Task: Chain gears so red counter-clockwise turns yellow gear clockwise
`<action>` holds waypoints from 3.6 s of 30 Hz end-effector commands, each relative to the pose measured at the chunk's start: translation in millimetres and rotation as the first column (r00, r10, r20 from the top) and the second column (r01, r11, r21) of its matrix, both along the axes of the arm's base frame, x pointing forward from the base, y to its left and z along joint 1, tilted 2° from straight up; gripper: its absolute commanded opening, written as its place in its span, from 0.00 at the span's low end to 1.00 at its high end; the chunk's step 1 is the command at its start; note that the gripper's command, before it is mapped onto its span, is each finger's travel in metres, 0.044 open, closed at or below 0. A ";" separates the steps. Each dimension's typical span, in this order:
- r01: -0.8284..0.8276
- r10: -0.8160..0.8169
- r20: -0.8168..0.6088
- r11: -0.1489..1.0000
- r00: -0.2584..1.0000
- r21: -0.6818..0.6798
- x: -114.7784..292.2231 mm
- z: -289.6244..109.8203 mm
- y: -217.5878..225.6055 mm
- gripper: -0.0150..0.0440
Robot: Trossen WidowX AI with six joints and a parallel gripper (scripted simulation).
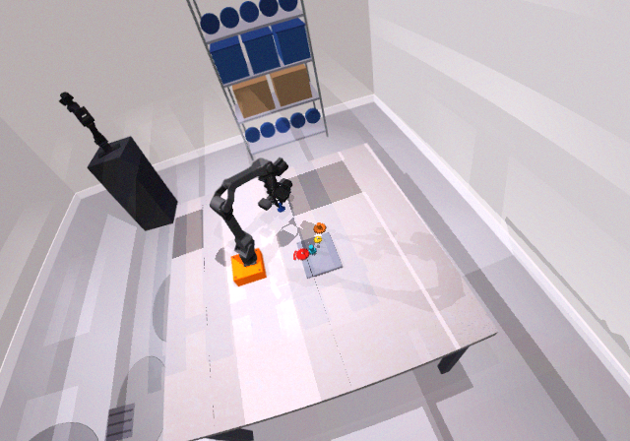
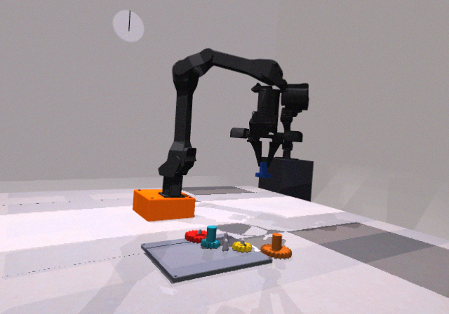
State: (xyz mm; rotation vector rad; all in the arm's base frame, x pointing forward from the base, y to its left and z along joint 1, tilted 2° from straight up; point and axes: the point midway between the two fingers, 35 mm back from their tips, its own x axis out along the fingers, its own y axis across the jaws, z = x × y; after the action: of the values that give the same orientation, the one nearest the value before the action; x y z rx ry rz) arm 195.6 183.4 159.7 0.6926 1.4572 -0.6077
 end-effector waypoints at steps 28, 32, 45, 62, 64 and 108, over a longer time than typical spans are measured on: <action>0.029 -0.029 0.003 0.999 1.000 -0.018 51.1 -23.1 -38.9 0.25; 0.032 -0.032 0.007 0.999 0.999 -0.014 57.8 -25.8 -44.3 0.25; 0.037 -0.037 0.017 0.999 0.999 -0.006 78.4 -35.4 -64.6 0.25; 0.025 -0.025 0.015 1.000 1.000 -0.011 101.2 -51.3 -96.3 0.25; 0.024 -0.023 0.015 1.000 1.000 -0.011 103.6 -53.2 -100.3 0.25; 0.001 0.000 0.011 1.000 1.000 -0.017 131.7 -82.2 -169.5 0.25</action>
State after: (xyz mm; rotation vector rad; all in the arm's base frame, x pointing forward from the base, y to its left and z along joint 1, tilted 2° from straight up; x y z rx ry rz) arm 327.4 13.7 77.2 0.6830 1.4373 -0.6190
